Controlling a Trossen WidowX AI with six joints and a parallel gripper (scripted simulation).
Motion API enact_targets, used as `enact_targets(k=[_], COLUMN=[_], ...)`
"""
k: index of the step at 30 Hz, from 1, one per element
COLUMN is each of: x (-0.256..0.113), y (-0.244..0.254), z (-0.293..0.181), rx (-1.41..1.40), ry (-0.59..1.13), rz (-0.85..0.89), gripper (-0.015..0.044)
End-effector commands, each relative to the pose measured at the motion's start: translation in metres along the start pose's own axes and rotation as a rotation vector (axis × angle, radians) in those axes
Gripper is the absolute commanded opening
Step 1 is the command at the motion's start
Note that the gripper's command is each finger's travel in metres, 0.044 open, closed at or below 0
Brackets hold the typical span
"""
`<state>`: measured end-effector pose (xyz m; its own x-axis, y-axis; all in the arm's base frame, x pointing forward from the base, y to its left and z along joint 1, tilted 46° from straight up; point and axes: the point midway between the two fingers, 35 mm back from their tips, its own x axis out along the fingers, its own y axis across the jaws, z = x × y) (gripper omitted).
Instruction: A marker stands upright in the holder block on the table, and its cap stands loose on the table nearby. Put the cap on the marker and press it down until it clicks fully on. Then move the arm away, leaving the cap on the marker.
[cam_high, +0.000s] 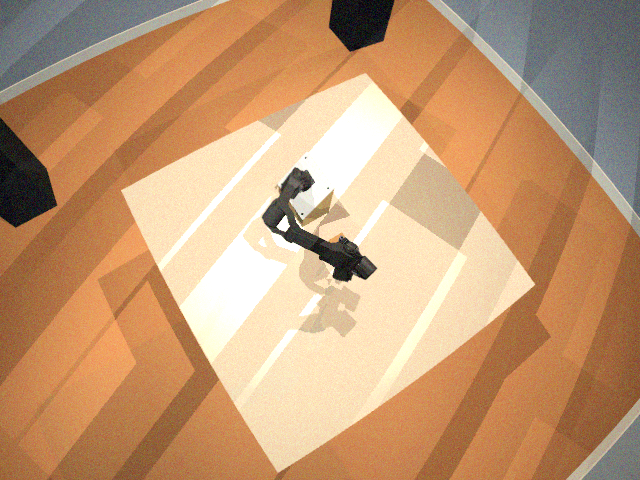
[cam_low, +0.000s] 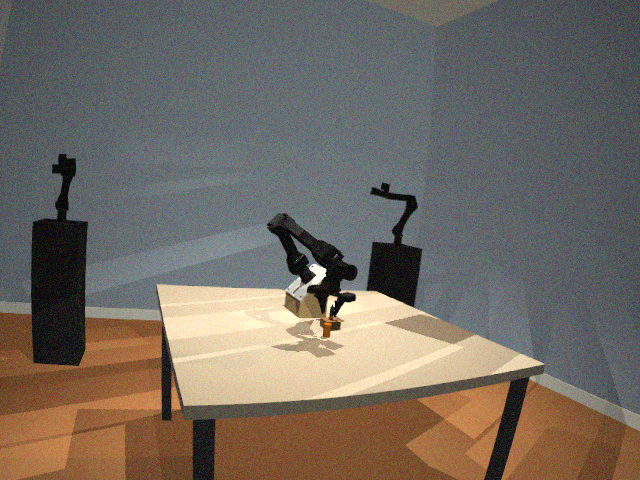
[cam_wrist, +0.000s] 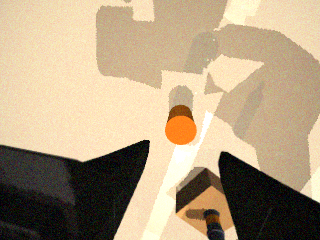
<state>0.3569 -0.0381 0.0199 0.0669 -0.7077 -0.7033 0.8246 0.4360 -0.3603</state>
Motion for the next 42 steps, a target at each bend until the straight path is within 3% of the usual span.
enact_targets(k=[1,41,42], x=[0.008,0.070,0.070], y=[0.001,0.001,0.002], z=[0.000,0.003,0.003], rx=[-0.007,-0.007,-0.007], ry=[-0.009,-0.011,-0.011], rz=[0.004,0.002,0.002], gripper=[0.0246,0.0246,0.0220])
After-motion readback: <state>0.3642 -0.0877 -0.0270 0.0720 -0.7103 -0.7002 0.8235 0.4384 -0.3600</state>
